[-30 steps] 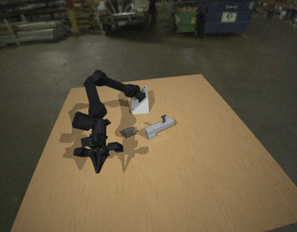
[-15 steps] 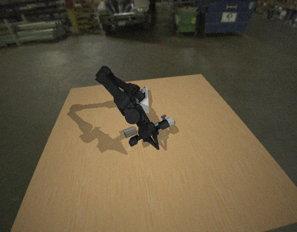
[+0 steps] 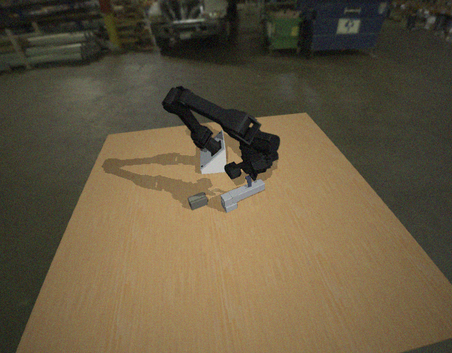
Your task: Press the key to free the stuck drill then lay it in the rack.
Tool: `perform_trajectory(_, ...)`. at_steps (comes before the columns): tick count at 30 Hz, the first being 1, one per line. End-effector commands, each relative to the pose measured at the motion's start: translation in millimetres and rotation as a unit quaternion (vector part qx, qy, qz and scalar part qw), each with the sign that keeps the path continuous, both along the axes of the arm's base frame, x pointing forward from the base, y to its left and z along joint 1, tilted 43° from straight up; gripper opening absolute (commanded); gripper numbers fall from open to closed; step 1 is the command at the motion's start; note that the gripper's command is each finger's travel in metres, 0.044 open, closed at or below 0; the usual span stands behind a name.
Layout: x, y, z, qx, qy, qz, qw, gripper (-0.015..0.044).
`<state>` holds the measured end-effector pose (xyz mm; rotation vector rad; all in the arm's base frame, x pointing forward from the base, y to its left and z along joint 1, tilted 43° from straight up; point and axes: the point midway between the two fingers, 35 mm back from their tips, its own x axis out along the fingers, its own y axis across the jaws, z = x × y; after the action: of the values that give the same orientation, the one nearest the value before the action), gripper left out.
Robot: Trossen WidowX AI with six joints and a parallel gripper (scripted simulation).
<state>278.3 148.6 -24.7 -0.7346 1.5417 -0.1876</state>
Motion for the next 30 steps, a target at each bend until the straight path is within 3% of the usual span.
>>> perform_trajectory(1,-35.7,-6.9,5.0,-0.074,0.026,0.005,0.997,0.0)
perform_trajectory(30,-35.2,-17.4,-8.3,-0.074,0.025,0.005,0.997,0.0)
